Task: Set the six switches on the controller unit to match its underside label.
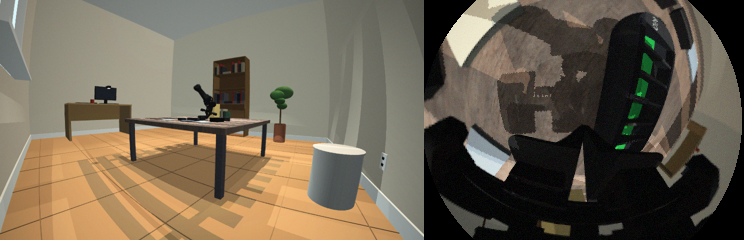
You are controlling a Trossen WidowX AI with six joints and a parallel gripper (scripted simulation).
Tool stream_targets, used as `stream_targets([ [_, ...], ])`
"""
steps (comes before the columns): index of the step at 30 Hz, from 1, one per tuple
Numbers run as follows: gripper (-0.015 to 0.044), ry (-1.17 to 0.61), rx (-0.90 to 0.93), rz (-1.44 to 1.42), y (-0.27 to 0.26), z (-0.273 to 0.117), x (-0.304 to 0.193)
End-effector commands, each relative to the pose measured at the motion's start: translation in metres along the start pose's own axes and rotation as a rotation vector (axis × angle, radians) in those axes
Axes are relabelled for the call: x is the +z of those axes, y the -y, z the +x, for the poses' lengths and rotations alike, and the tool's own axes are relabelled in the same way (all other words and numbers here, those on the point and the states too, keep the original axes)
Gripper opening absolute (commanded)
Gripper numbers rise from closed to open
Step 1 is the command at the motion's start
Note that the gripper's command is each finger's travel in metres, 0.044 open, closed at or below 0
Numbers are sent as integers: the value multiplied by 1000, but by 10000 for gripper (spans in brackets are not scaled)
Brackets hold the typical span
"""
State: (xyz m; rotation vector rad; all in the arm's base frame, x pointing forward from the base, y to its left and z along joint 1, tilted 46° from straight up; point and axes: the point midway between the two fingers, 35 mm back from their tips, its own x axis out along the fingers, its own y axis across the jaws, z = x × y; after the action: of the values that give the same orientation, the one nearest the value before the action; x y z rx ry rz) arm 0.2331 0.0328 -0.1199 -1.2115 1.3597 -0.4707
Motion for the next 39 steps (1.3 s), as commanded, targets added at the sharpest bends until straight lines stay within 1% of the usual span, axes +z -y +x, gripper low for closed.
stream_targets([
  [1,0,-3,-10,1,8,4,0],
  [39,0,-4,-13,1,48,15,17],
])
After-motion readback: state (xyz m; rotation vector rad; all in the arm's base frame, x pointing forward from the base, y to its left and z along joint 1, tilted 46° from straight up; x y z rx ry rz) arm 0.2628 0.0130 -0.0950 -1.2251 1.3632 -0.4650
